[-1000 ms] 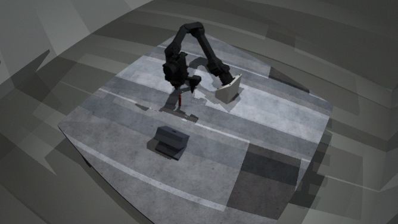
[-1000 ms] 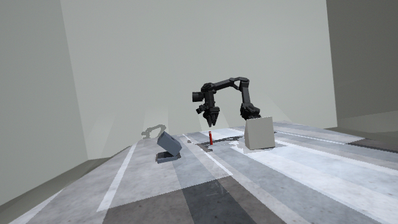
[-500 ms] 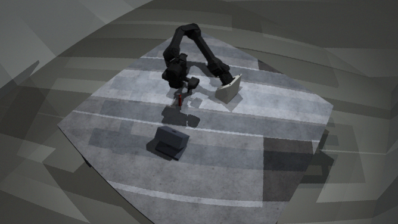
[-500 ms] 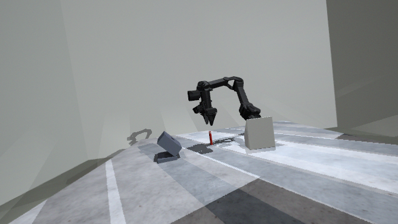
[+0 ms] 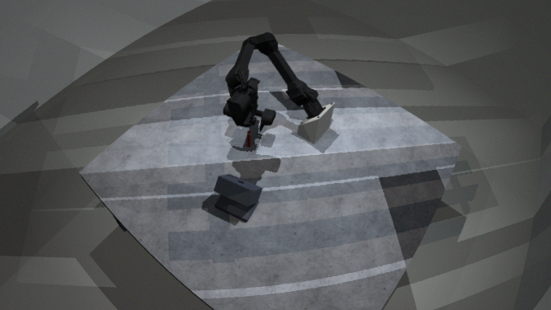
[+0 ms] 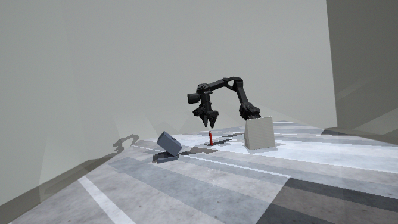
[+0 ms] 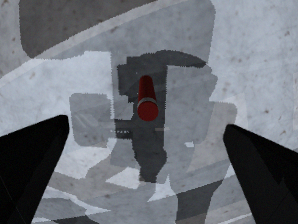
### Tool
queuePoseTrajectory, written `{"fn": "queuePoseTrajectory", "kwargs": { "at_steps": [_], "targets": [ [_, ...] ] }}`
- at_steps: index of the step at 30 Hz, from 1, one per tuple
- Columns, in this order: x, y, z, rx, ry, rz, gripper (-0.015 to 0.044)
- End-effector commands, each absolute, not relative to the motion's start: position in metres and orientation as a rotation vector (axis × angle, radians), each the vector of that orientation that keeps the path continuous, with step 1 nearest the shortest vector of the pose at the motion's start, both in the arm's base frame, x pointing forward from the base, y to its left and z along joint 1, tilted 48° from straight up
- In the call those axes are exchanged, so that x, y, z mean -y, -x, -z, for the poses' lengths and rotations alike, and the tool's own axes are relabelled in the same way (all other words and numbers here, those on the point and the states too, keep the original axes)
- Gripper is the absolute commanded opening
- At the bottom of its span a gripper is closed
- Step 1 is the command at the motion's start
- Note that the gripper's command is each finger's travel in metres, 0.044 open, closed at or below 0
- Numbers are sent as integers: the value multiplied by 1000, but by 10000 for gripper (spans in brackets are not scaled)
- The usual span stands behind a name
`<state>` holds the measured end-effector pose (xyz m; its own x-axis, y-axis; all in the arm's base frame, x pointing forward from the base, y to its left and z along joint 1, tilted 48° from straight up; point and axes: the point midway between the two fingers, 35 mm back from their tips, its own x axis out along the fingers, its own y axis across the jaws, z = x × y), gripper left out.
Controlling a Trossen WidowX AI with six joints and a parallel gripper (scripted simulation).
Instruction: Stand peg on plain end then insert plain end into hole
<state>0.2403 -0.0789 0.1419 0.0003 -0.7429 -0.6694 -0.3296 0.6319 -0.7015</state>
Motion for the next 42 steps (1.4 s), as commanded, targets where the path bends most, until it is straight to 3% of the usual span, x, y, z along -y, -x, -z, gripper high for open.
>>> {"fn": "queuePoseTrajectory", "kwargs": {
  "at_steps": [1,42],
  "targets": [
    [82,-239,-140,-1604,933,397,440],
    [129,-238,-99,-1603,935,400,440]
  ]
}}
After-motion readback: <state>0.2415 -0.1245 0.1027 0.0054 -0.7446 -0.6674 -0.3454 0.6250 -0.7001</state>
